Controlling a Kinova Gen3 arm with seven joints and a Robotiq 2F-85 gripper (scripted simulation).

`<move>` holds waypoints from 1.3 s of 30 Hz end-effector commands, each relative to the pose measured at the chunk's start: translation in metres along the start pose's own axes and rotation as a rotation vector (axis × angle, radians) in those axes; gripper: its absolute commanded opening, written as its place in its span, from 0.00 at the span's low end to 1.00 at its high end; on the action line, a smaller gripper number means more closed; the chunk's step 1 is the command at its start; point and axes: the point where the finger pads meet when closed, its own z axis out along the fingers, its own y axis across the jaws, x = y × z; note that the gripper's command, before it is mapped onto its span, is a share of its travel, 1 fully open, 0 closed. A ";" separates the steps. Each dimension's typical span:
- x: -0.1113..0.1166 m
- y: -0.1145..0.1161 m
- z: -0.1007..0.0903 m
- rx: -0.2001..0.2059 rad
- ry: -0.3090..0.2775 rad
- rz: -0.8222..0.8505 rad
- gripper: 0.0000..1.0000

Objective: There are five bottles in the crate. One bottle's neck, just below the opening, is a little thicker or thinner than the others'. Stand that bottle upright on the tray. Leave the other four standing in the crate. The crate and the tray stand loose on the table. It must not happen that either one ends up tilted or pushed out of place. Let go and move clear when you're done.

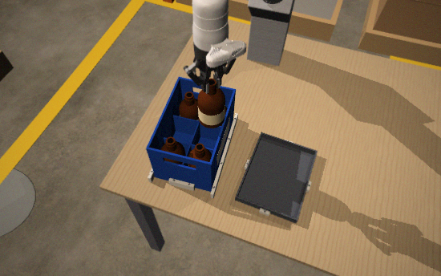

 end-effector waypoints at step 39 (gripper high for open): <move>0.043 -0.033 0.000 -0.003 0.000 -0.003 0.00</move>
